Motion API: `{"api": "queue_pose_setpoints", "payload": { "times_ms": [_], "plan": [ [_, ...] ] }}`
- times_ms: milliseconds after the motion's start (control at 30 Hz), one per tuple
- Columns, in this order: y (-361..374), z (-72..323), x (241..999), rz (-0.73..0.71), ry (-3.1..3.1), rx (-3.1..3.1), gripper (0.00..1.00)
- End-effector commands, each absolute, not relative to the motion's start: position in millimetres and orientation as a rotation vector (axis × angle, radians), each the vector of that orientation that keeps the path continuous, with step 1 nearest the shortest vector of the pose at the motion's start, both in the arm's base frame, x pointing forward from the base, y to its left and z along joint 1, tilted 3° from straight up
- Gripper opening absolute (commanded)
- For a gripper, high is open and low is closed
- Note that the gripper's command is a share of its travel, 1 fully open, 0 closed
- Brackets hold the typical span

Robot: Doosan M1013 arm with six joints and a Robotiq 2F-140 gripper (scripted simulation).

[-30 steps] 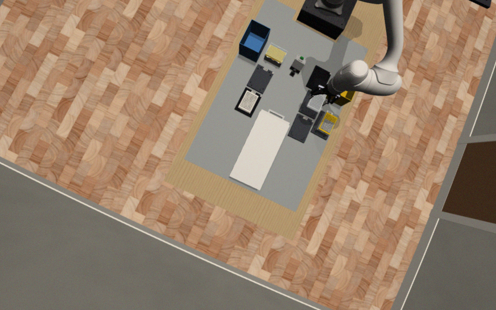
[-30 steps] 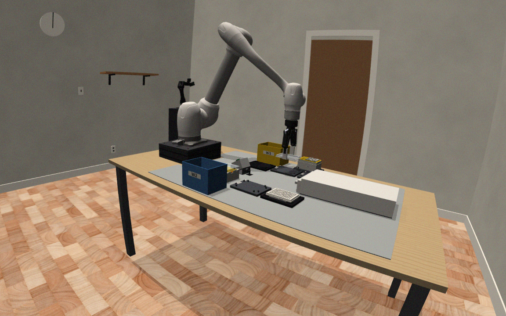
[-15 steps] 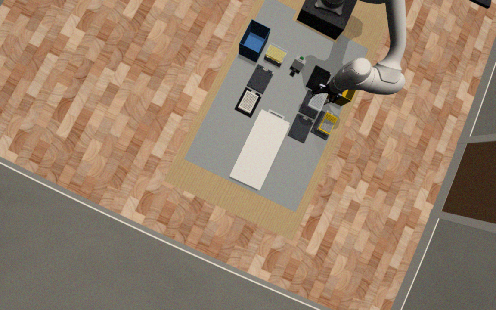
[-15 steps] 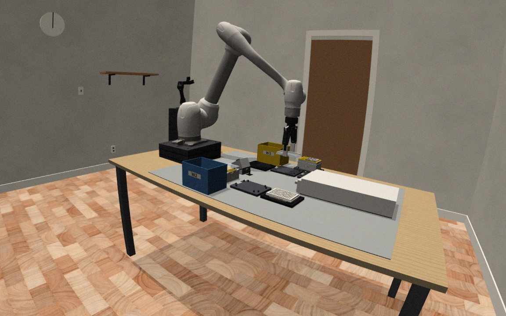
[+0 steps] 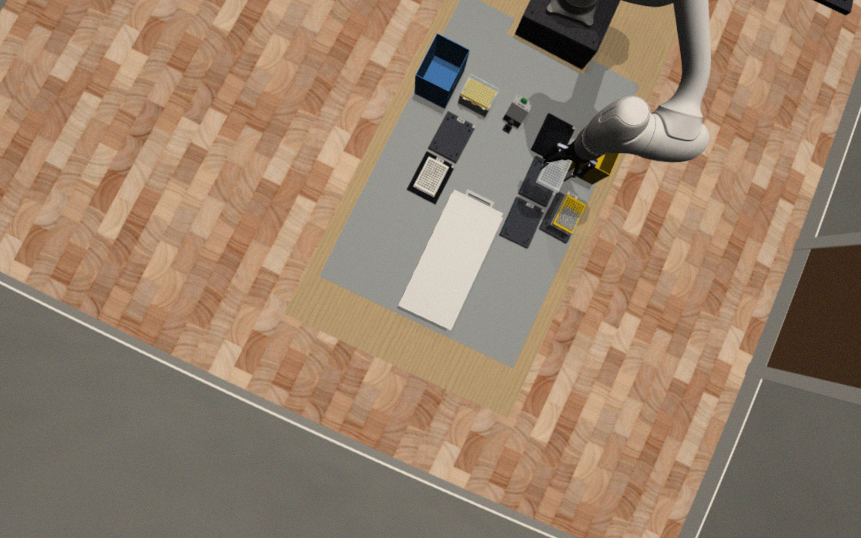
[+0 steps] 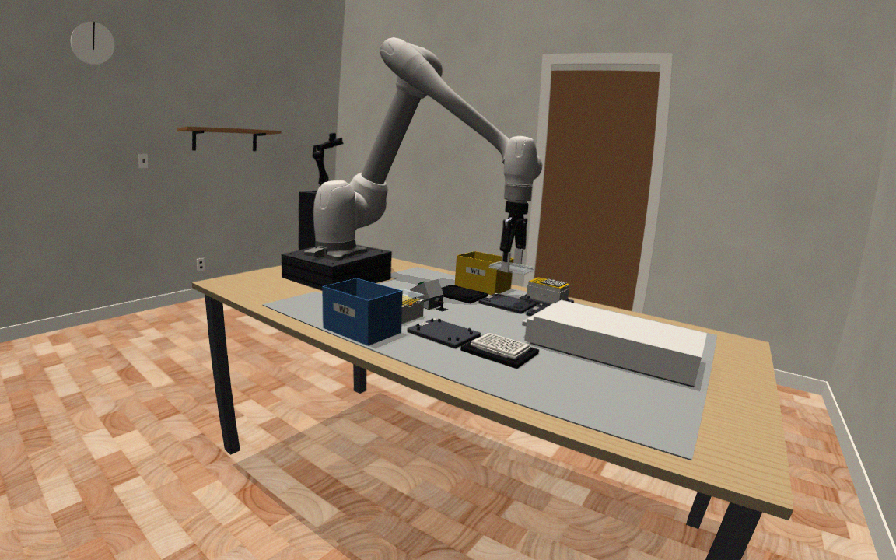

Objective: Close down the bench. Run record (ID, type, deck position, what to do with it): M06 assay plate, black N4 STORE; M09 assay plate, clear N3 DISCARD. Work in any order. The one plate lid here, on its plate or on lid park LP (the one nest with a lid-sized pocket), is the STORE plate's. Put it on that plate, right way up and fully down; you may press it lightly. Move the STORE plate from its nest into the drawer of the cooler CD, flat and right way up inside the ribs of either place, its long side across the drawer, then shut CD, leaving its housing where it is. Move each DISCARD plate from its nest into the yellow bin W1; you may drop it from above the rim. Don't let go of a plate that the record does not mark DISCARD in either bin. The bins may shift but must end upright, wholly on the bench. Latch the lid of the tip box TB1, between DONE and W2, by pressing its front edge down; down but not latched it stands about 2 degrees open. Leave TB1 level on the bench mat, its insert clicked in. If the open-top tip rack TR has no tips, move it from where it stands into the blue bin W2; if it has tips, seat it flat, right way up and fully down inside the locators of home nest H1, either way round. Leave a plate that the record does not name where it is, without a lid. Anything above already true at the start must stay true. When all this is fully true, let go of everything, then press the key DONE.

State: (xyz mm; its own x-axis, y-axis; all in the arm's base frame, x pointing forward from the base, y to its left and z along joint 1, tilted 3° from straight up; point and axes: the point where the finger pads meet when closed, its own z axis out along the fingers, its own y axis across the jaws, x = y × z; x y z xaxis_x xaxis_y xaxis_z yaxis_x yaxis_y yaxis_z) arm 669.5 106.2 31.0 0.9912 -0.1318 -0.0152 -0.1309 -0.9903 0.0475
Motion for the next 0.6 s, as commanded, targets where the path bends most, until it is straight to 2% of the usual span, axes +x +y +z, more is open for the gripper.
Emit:
{"api": "queue_pose_setpoints", "payload": {
  "times_ms": [0,567],
  "plan": [
    [106,36,670,-0.028,-0.204,3.089,0.0],
    [107,48,670,-0.028,-0.204,3.089,0.0]
  ]
}}
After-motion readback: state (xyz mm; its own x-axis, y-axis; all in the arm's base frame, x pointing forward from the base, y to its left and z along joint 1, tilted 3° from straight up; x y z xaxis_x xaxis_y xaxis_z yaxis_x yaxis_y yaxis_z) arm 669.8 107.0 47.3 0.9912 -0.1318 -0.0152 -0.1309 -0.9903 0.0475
